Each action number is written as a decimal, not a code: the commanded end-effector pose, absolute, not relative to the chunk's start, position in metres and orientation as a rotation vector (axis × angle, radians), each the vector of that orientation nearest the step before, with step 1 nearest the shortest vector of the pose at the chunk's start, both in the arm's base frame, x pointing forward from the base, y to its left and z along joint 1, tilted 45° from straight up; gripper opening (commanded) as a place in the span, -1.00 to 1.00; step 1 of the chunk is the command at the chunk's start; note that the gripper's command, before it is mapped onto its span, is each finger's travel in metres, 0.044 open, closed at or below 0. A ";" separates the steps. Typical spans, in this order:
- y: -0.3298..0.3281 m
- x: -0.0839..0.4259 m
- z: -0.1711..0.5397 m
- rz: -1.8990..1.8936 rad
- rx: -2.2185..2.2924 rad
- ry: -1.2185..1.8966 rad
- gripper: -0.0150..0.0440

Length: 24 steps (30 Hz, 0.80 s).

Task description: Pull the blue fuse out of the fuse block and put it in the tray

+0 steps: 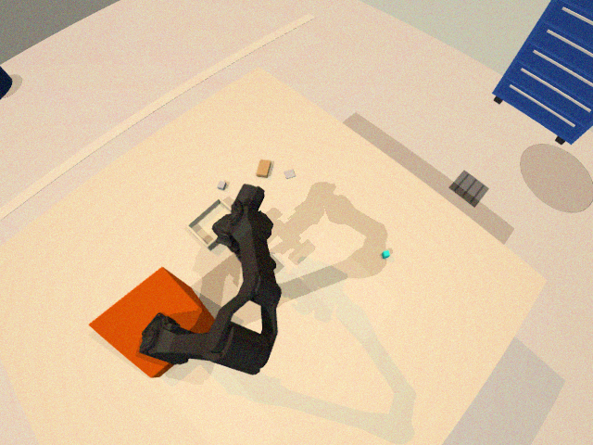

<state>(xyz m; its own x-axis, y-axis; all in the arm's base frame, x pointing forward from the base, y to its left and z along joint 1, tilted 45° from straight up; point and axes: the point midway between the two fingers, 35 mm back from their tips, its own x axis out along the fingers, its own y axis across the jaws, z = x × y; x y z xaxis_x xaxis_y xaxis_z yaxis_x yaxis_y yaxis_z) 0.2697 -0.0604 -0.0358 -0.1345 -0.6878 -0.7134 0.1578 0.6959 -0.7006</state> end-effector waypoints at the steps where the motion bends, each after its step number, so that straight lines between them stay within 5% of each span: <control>1: -0.065 0.268 -0.038 -0.774 -0.460 1.548 -0.26; 24: -0.064 0.268 -0.039 -0.774 -0.451 1.548 -0.49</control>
<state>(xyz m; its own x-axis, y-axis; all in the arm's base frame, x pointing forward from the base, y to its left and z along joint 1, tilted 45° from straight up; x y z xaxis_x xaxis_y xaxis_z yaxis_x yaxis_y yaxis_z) 0.2679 -0.0644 -0.0393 -0.1381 -0.6880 -0.7124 0.1570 0.6950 -0.7017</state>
